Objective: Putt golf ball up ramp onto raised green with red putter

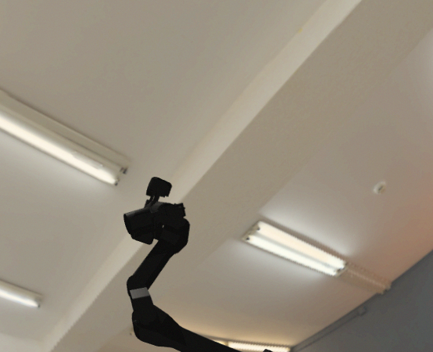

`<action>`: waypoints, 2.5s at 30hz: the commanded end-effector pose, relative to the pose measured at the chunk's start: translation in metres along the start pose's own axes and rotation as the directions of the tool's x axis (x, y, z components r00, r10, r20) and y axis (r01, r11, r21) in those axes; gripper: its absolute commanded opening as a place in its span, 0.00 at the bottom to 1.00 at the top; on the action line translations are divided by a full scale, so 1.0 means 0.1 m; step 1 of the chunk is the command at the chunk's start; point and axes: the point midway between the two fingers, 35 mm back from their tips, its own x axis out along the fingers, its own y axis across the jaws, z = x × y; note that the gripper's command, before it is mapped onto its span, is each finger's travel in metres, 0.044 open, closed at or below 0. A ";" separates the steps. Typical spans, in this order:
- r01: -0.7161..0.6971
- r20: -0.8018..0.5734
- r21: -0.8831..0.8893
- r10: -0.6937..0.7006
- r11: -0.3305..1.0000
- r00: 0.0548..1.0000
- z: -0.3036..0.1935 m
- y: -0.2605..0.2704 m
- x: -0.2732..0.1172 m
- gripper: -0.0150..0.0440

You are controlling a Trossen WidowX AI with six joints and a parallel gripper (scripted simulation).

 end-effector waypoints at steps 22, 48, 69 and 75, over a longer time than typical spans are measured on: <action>-0.814 0.628 0.006 0.631 0.581 0.455 2.55 1.73 -1.63 1.00; -0.788 0.267 -0.189 0.742 -0.586 -0.615 1.49 2.32 -5.24 1.00; -0.155 -0.167 0.531 0.076 -0.833 -0.983 -0.53 0.35 -6.79 1.00; -0.017 -0.158 0.785 -0.174 -0.619 -0.972 -0.85 -0.54 -6.86 1.00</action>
